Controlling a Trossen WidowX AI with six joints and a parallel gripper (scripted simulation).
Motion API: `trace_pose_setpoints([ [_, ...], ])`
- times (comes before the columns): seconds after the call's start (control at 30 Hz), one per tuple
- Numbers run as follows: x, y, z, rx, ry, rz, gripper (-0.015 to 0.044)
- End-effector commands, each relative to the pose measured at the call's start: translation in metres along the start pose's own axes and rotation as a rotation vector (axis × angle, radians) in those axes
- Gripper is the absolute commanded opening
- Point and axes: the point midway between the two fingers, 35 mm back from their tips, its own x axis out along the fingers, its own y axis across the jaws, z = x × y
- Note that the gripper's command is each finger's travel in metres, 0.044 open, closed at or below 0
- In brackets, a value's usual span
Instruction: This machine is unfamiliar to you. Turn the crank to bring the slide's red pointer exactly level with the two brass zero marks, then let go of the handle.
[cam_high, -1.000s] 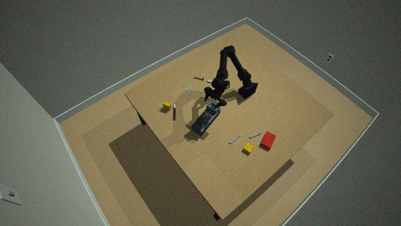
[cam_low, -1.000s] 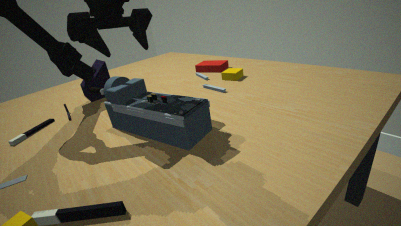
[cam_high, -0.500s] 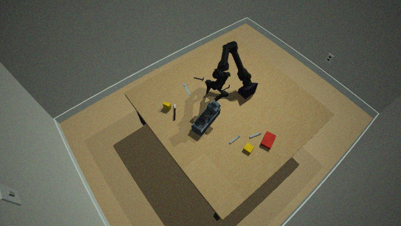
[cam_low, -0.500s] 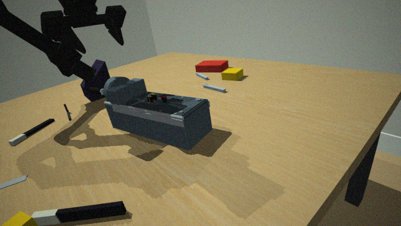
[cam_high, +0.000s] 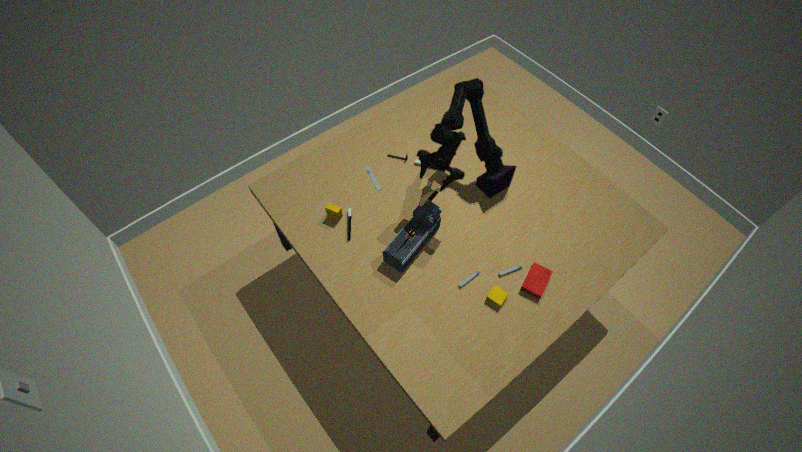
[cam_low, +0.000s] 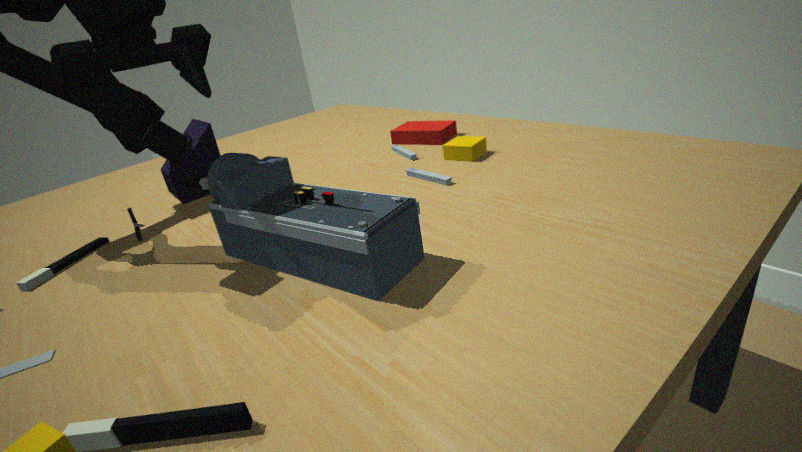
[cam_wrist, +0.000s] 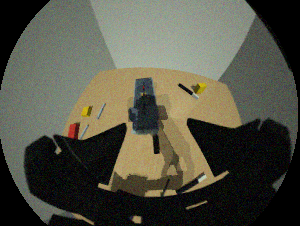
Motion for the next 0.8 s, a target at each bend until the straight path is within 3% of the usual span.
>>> trace_pose_setpoints([
  [0.0, -0.007, 0.0, -0.01, -0.009, -0.012, 0.016, 0.044],
  [0.77, 0.041, -0.001, -0.057, -0.01, -0.013, 0.014, 0.044],
])
